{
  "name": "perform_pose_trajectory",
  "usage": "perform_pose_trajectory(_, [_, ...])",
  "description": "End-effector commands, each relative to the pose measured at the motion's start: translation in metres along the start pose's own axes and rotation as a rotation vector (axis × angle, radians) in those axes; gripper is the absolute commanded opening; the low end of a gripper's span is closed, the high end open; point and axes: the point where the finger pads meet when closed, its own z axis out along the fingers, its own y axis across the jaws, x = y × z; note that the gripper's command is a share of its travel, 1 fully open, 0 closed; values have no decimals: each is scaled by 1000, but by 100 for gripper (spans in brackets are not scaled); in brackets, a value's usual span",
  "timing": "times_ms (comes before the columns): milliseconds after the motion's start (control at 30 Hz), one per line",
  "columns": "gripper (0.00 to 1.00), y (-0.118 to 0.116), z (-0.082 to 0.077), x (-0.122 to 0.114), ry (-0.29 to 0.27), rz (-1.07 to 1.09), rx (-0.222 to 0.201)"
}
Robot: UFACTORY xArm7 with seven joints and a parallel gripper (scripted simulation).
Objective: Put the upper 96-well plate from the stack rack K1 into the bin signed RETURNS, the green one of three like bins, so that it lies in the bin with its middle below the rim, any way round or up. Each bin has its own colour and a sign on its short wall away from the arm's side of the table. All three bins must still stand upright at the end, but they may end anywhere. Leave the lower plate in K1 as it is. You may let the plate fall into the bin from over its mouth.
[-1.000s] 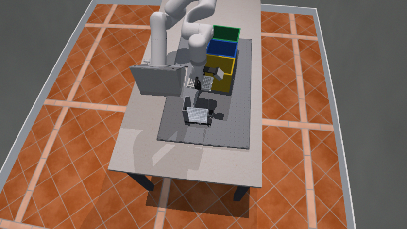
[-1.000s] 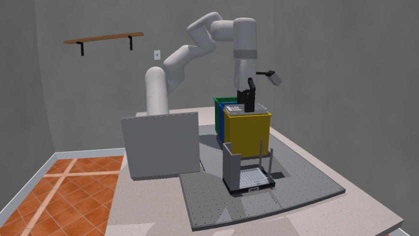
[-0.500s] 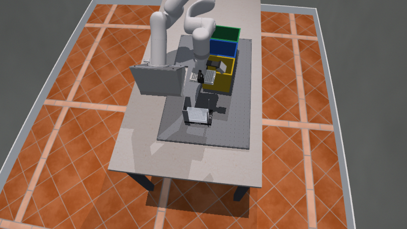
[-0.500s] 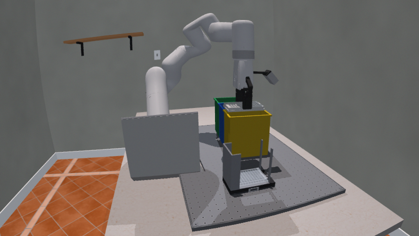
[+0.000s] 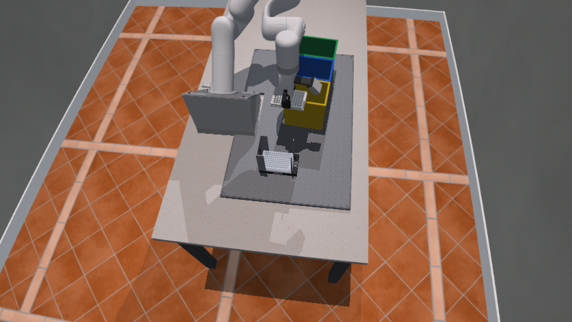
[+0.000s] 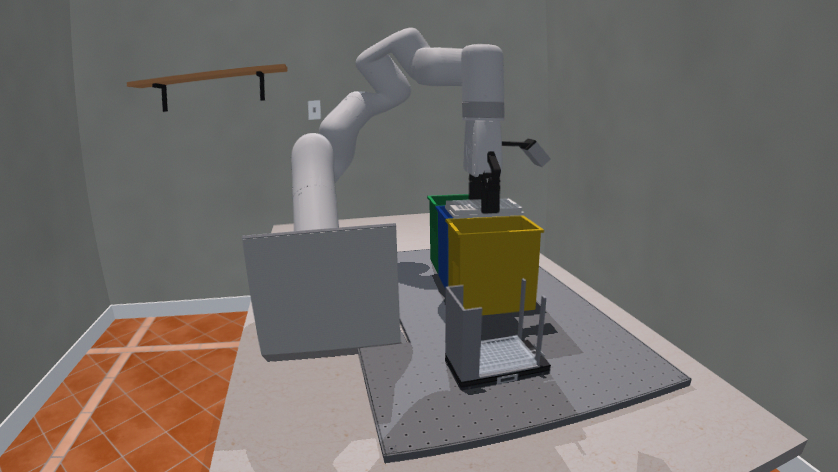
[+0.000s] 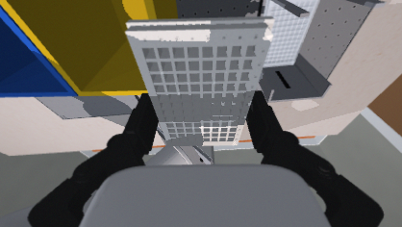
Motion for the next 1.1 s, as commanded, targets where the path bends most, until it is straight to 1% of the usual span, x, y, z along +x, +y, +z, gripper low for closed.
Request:
perform_pose_trajectory(0, [0,-9,-2,2,4,-2,-3])
perform_pose_trajectory(333, [0,-42,0,7,4,-2,-3])
perform_pose_trajectory(400, [0,-42,0,7,4,-2,-3])
perform_pose_trajectory(900, [0,-92,1,14,4,-2,-2])
perform_pose_trajectory(967, [0,-92,1,14,4,-2,-2])
perform_pose_trajectory(1067, [0,-102,2,15,4,-2,-2])
